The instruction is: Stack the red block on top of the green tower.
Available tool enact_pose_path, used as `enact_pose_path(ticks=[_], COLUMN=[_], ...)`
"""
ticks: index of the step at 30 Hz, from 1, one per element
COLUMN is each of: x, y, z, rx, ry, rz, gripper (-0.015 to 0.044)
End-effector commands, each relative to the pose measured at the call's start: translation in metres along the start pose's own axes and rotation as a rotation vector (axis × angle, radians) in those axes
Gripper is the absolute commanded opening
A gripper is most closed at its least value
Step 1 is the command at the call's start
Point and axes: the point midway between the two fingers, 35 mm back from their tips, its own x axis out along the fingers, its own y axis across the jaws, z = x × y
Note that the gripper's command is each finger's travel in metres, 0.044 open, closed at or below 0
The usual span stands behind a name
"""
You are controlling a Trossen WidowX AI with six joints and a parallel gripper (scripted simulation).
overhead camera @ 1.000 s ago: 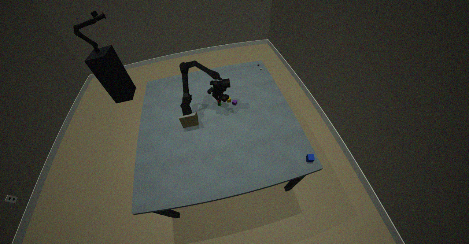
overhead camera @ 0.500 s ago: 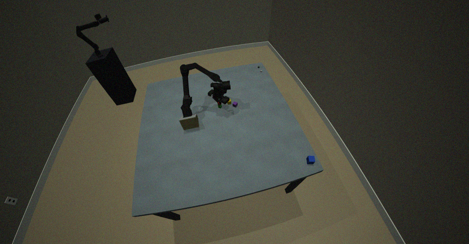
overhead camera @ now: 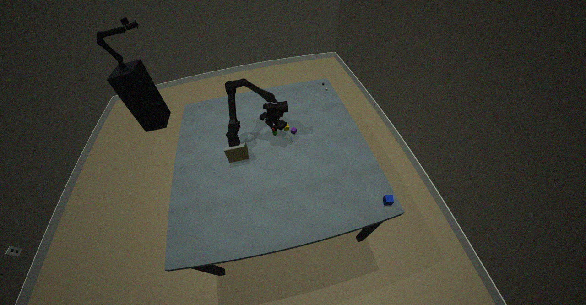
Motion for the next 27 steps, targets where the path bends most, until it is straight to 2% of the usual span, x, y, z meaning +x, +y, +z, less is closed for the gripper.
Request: enact_pose_path(ticks=[1,9,27], x=[0.0002,0.0002,0.0002], y=[0.0,0.0,0.0], z=[-0.0002,-0.0002,-0.0002], rx=[0.0,0.0,0.0], ry=[0.001,0.001,0.001], rz=[0.0,0.0,0.0], gripper=[0.0236,0.044,0.044])
